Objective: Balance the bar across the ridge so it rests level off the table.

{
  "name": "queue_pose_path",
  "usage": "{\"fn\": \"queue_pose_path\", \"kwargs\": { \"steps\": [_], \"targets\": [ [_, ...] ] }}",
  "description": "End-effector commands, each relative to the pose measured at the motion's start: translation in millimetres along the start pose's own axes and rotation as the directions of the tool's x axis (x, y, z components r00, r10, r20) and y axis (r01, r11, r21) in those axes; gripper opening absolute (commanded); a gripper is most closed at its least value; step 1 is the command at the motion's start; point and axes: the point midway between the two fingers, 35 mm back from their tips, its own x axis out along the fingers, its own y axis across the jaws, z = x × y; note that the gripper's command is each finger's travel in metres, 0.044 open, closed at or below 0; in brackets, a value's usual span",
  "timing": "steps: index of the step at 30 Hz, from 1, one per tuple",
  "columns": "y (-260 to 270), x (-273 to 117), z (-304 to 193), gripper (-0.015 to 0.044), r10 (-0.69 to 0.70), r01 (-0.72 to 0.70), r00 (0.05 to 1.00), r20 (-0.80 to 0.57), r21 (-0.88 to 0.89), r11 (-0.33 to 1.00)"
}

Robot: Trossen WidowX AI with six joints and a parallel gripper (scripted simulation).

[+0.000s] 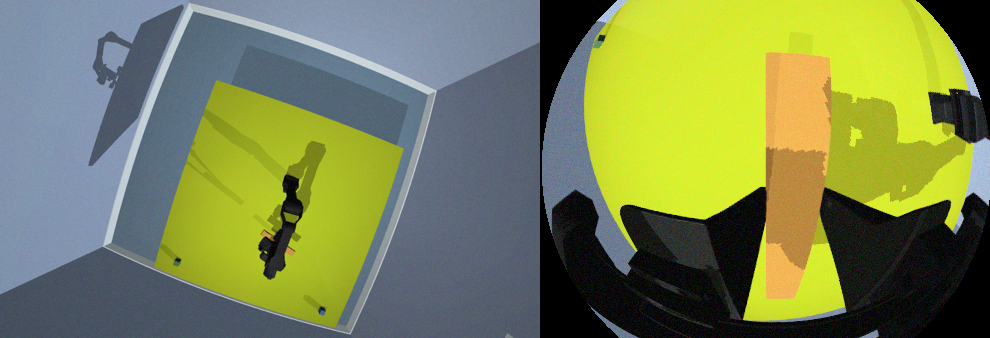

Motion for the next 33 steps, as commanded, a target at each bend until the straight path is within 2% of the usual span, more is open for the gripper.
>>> {"fn": "queue_pose_path", "kwargs": {
  "steps": [1, 26, 33],
  "targets": [
    [-3, 4, -1, 0.0, -0.009, 0.009, 1.0, -0.002, 0.012, 1.0],
    [-4, 45, -1, 0.0, -0.009, 0.009, 1.0, -0.002, 0.013, 1.0],
    [-5, 45, -1, 0.0, -0.009, 0.009, 1.0, -0.002, 0.013, 1.0]
  ]
}}
